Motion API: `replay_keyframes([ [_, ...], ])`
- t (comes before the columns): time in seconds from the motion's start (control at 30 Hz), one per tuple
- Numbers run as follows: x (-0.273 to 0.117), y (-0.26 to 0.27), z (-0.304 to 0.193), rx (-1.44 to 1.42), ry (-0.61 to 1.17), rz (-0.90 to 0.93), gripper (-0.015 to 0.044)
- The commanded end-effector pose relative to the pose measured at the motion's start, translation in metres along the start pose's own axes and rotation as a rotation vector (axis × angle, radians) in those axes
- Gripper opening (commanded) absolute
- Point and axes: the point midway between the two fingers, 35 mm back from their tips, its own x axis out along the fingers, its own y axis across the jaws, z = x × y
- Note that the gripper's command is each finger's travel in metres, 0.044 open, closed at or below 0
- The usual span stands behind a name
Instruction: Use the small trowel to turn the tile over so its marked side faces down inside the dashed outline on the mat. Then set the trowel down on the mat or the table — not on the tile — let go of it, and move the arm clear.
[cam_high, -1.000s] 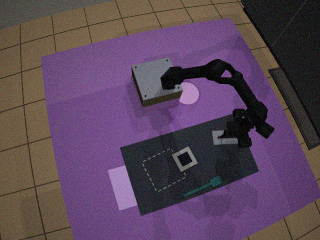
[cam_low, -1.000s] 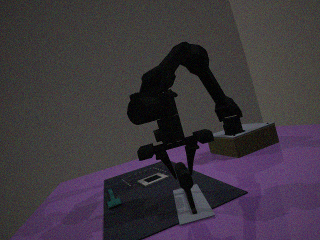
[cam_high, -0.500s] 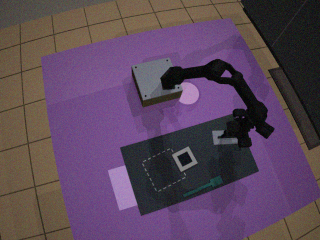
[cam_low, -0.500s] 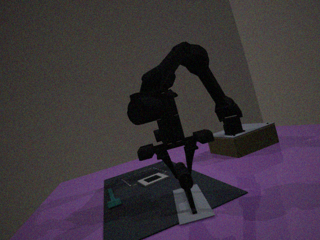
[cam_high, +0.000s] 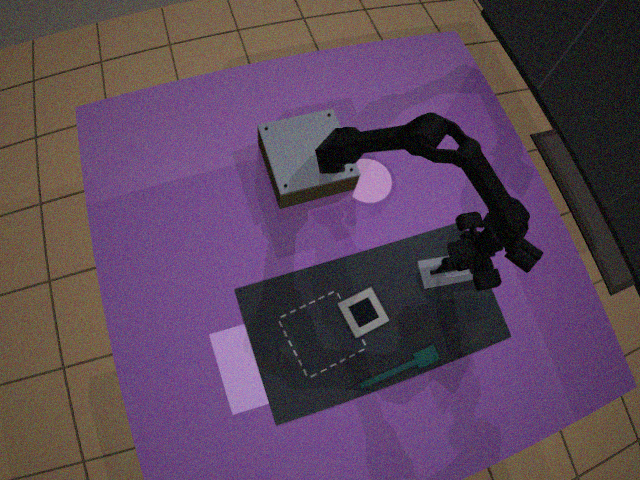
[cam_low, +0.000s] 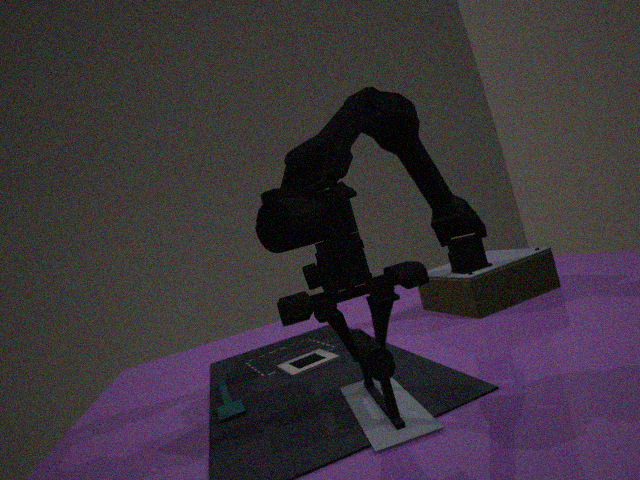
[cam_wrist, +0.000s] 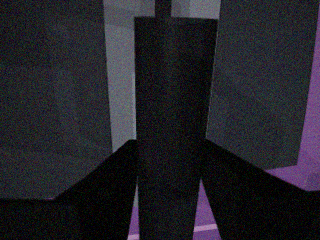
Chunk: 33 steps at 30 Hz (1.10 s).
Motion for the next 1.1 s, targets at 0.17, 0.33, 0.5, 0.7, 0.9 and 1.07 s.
replay_keyframes([
  [0.17,0.0003,0.0,0.0001,-0.246,-0.001,0.001,0.013],
  [0.33,0.0003,0.0,0.0001,-0.264,-0.001,0.001,0.013],
  [0.5,0.0003,0.0,0.0001,-0.264,-0.001,0.001,0.0261],
  [0.7,0.0003,0.0,0.0001,-0.264,-0.001,0.001,0.027],
  [0.9,0.0003,0.0,0.0001,-0.264,-0.001,0.001,0.027],
  [1.07,0.0003,0.0,0.0001,-0.264,-0.001,0.001,0.027],
])
